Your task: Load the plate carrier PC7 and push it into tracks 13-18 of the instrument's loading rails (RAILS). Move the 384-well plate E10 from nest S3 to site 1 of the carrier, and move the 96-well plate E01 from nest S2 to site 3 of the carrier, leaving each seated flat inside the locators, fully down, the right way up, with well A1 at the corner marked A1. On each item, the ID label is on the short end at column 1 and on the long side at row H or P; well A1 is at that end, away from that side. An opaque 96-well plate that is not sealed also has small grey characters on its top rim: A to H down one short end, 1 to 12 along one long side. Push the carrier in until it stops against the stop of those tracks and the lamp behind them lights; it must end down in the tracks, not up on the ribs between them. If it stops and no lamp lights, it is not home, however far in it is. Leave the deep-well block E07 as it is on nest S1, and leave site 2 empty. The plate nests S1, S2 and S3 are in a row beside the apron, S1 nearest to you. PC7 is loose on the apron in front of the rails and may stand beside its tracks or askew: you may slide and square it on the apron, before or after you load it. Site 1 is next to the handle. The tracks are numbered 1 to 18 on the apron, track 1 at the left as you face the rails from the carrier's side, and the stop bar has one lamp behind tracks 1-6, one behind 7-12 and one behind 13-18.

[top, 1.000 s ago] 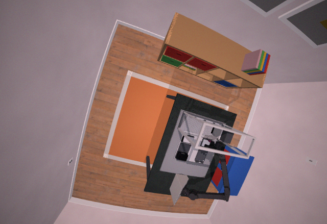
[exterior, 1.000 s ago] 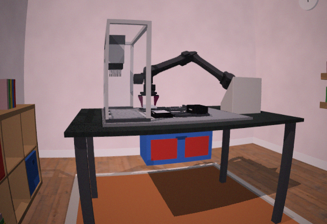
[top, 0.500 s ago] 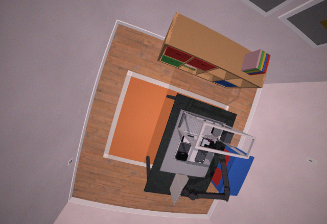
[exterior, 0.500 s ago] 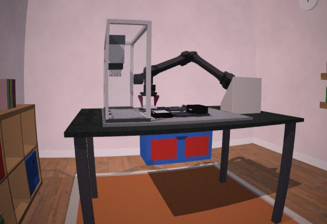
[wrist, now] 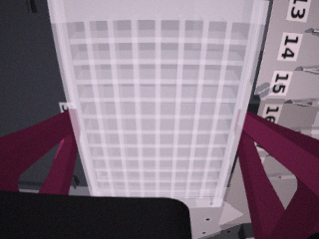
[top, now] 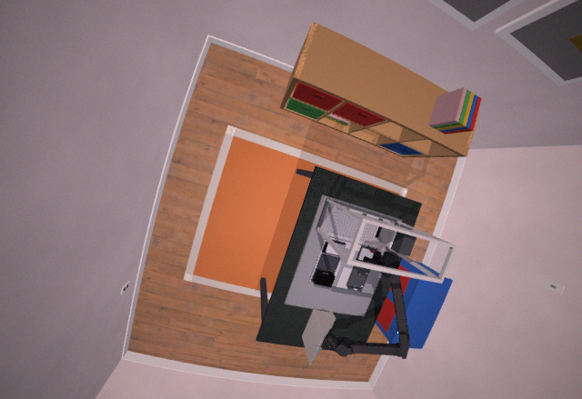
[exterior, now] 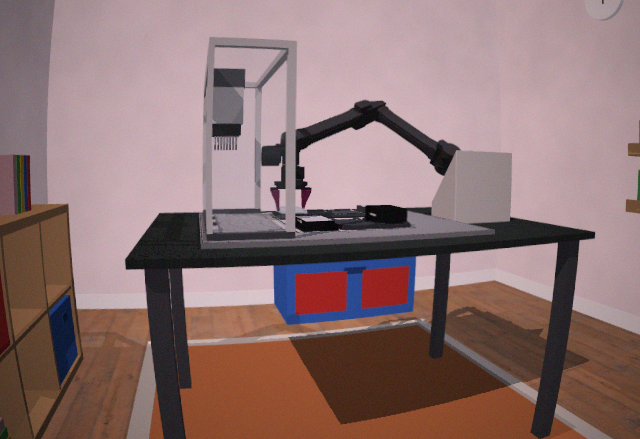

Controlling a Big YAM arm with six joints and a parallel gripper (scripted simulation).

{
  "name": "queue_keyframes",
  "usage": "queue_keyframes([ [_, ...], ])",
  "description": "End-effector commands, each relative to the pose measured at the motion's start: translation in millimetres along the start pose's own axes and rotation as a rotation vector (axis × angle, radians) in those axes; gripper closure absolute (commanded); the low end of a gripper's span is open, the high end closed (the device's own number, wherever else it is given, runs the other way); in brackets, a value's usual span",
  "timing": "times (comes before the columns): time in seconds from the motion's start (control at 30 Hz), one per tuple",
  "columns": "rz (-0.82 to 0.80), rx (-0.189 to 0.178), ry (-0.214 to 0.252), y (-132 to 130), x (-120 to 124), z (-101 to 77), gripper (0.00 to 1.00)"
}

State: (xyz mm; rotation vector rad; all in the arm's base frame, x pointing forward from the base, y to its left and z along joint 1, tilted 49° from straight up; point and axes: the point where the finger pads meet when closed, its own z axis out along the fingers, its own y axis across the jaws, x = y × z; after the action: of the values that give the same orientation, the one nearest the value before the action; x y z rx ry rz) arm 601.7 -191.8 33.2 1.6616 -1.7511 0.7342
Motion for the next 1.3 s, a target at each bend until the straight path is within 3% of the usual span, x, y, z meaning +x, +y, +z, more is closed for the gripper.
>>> queue_keyframes([
  [0.0, 0.007, 0.008, -0.001, -5.5, 3.7, 4.5, 1.00],
  [1.27, 0.009, 0.011, 0.000, -4.7, 4.5, 7.3, 1.00],
])
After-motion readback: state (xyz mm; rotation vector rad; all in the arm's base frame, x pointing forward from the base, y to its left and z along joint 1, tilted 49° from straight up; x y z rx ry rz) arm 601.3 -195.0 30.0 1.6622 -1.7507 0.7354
